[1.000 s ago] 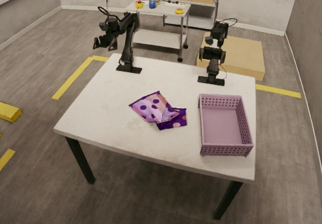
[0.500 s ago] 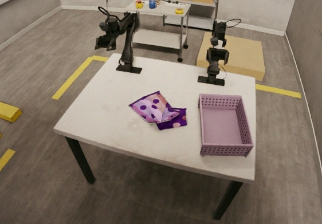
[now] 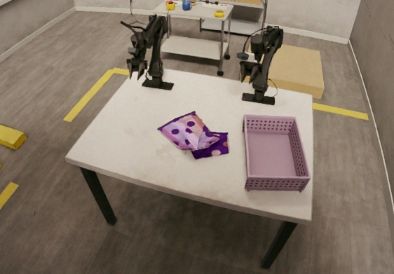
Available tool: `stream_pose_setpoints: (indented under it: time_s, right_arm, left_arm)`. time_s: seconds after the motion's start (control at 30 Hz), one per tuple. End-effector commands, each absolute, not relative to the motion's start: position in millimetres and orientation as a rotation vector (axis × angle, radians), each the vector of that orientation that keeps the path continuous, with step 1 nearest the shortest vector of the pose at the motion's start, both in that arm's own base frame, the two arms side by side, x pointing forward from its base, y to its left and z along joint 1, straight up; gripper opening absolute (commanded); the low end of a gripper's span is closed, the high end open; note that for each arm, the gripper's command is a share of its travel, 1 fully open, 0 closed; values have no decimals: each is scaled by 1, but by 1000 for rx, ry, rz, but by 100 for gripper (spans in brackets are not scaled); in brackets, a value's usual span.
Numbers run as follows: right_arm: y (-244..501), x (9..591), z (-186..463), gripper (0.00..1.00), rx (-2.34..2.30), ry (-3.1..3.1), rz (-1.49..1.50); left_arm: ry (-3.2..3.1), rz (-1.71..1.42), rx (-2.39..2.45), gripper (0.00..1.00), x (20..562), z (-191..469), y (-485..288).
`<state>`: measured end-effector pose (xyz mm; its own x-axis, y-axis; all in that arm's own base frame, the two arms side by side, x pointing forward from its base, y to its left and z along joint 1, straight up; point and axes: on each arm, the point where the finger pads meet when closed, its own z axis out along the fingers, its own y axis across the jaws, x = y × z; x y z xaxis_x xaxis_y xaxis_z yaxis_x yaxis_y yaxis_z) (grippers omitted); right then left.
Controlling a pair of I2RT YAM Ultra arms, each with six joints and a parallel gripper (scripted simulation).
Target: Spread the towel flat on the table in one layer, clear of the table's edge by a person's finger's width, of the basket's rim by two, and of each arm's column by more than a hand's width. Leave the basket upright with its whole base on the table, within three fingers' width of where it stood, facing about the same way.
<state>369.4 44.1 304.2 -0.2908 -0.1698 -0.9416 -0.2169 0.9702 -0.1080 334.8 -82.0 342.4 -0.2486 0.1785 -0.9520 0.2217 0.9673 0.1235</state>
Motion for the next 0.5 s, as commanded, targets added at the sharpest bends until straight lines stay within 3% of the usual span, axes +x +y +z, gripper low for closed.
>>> stream_pose_setpoints:
  time_s: [0.0,0.47]
  right_arm:
    - [61,370,287,34,-408,1943,60]
    - [102,376,196,34,-728,2215,103]
  left_arm:
    - [1978,-1,347,34,326,319,-94]
    - [2277,4,640,34,299,251,-164]
